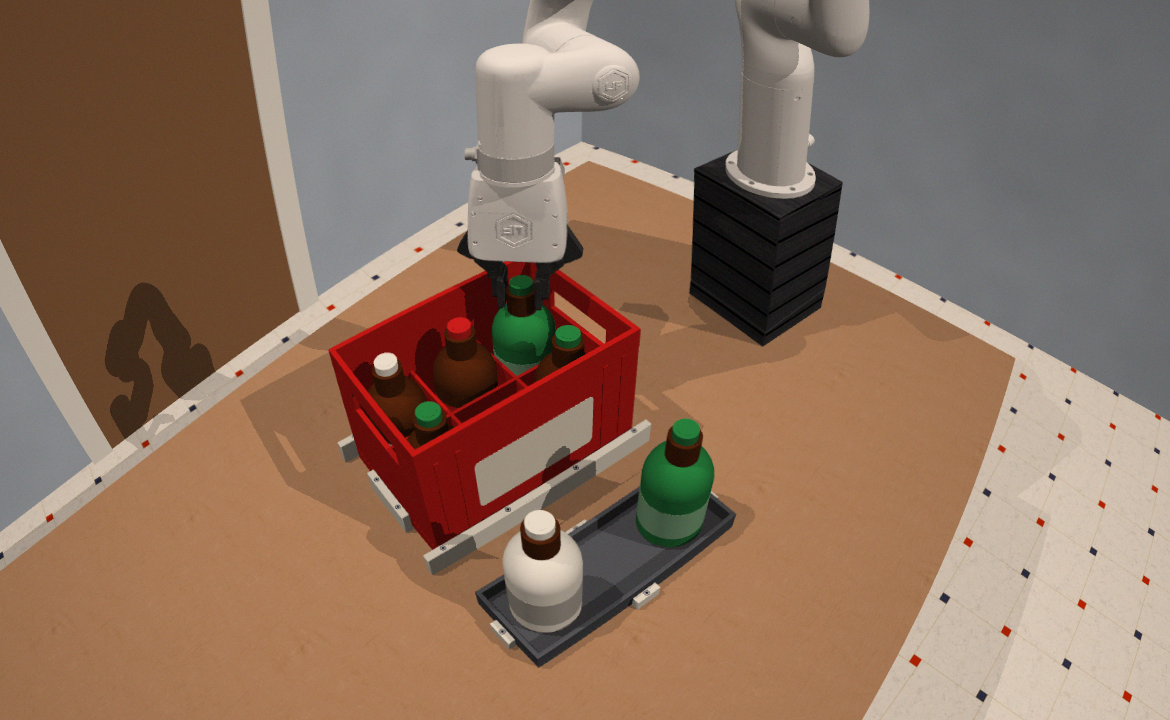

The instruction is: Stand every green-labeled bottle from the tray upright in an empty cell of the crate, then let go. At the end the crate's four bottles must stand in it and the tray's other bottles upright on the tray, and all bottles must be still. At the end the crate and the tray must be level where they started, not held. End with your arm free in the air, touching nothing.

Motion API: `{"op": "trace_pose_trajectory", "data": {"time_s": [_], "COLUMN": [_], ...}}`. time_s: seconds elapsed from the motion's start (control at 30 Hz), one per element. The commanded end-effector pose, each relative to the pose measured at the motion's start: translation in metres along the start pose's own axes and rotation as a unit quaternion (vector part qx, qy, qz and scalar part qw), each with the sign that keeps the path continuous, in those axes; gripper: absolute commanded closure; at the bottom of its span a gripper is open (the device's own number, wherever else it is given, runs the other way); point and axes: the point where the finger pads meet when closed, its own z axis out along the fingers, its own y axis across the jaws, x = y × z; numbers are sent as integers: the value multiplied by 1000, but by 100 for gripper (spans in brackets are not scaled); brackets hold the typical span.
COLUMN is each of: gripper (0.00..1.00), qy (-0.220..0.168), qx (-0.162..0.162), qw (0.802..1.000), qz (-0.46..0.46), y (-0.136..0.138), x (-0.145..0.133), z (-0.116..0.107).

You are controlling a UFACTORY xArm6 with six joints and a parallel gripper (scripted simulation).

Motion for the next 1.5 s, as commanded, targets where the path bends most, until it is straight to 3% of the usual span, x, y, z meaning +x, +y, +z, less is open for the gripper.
{"op": "trace_pose_trajectory", "data": {"time_s": [0.0, 1.47], "gripper": [100, 100], "qy": [-1, -1], "qx": [2, 2], "qw": [1000, 1000], "qz": [0, 0], "y": [-1, -1], "x": [-1, -1], "z": [1, 13]}}
